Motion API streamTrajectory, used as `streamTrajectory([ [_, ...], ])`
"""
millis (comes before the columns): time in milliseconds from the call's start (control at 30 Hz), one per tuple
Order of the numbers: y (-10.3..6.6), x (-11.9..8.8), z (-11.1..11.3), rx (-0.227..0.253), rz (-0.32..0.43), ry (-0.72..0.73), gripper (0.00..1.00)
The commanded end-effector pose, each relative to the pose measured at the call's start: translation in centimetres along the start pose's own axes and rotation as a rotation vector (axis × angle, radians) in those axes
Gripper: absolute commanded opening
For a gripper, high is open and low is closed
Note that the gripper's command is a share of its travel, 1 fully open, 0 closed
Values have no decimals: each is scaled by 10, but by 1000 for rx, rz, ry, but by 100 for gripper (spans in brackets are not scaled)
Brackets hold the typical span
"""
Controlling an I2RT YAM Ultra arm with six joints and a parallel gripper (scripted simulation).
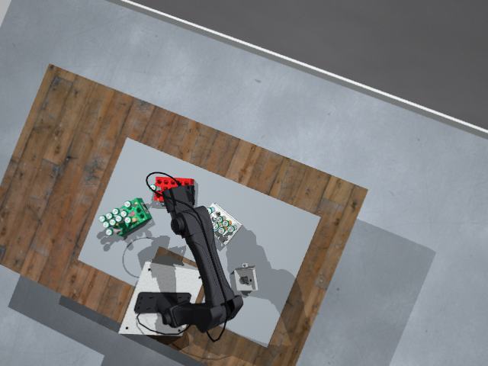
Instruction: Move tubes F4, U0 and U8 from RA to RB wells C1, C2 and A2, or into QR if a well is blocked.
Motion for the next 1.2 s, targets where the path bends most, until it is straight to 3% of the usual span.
streamTrajectory([
  [0, -11, 4, 4, -1, -12, -8, 30],
  [367, -15, 7, -7, -5, -34, -2, 30],
  [467, -8, 5, -3, -2, -14, -2, 30],
  [567, -1, 7, 27, -3, 2, -132, 30],
  [933, 0, 17, 100, -1, -11, -488, 30],
  [1033, -1, 19, 106, 0, -17, -517, 30],
  [1167, -3, 25, 133, 2, -33, -641, 30],
])
Point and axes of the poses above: the point where the finger pads meet when closed, its own y axis out along the fingers, its own z axis across the jaws, x = y × z, the point moved 1 cm from there along -y, back along the fingers, and after that the axes turned 2 degrees about y, right-handed, at the moved point
